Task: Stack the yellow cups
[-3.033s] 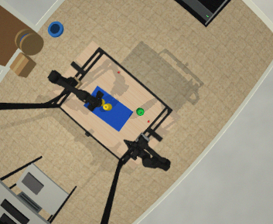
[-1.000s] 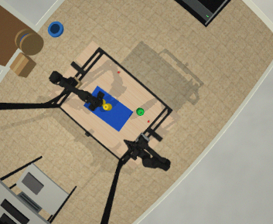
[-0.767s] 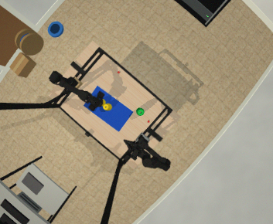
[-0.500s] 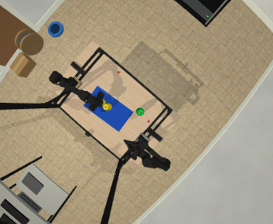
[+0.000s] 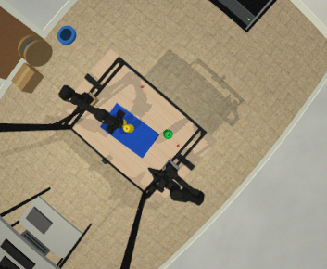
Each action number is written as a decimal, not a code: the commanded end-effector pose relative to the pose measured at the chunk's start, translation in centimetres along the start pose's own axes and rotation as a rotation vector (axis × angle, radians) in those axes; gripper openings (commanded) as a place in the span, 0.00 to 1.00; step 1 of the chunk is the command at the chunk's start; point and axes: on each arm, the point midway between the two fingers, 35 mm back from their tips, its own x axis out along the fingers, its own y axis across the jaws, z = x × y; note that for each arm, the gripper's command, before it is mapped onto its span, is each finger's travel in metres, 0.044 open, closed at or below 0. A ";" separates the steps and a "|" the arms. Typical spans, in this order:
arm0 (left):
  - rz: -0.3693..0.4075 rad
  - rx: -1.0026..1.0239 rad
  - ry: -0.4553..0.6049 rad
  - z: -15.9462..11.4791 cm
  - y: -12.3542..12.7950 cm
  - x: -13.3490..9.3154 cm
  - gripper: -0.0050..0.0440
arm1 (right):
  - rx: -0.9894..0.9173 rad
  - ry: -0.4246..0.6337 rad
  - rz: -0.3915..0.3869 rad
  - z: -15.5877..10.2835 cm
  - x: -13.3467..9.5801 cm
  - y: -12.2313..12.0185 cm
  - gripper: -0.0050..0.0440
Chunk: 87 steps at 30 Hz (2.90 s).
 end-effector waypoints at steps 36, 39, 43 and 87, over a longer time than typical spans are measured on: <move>0.000 0.000 0.001 0.0 0.0 0.0 1.00 | 0.004 -0.001 -0.002 0.0 0.0 0.0 0.10; 0.000 0.000 0.001 0.0 0.0 0.0 1.00 | 0.004 -0.001 -0.002 0.0 0.0 0.0 0.10; 0.000 0.000 0.001 0.0 0.0 0.0 1.00 | 0.004 -0.001 -0.002 0.0 0.0 0.0 0.10; 0.000 0.000 0.001 0.0 0.0 0.0 1.00 | 0.004 -0.001 -0.002 0.0 0.0 0.0 0.10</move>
